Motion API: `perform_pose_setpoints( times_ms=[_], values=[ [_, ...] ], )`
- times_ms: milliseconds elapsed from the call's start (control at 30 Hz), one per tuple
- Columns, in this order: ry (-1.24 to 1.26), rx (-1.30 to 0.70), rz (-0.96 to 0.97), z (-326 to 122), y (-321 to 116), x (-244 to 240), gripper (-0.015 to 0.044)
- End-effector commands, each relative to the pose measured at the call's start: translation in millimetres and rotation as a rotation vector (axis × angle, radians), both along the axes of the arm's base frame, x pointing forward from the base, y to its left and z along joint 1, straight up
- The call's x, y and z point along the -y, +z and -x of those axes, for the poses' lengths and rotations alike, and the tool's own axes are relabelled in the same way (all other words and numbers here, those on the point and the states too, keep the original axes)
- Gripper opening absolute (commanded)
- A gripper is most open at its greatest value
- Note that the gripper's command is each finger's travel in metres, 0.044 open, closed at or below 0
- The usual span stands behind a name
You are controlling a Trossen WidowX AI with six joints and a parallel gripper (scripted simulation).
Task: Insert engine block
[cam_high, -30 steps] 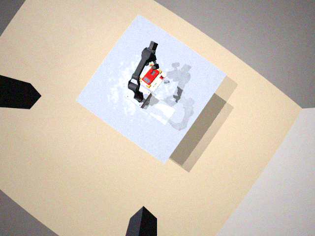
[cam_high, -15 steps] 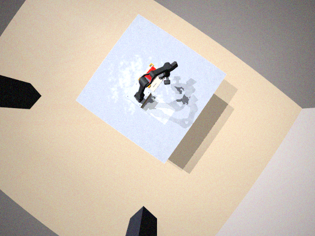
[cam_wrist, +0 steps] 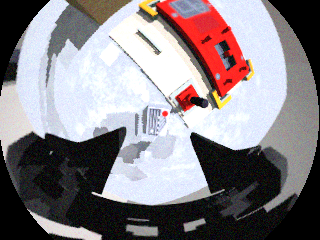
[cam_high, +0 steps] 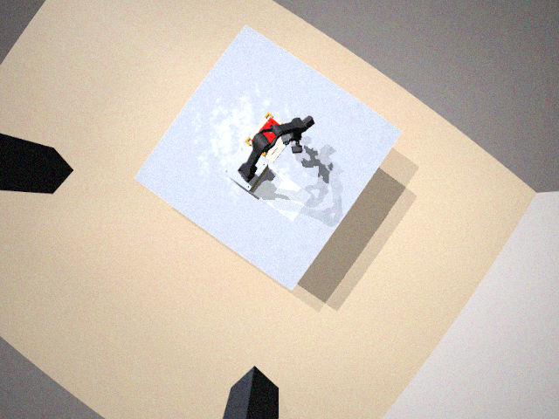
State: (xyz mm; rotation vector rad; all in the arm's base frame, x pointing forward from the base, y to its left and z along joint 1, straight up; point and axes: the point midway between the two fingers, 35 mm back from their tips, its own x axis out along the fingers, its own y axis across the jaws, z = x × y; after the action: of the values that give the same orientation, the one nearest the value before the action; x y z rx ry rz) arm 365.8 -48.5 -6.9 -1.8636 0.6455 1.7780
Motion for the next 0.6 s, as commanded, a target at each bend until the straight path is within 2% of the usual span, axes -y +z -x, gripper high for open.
perform_pose_setpoints(
  times_ms=[0,567],
  values=[
    [0.003,-0.018,-0.006,2,-10,0,0.044],
    [0.003,-0.018,-0.006,1,-31,0,0.044]
  ],
)
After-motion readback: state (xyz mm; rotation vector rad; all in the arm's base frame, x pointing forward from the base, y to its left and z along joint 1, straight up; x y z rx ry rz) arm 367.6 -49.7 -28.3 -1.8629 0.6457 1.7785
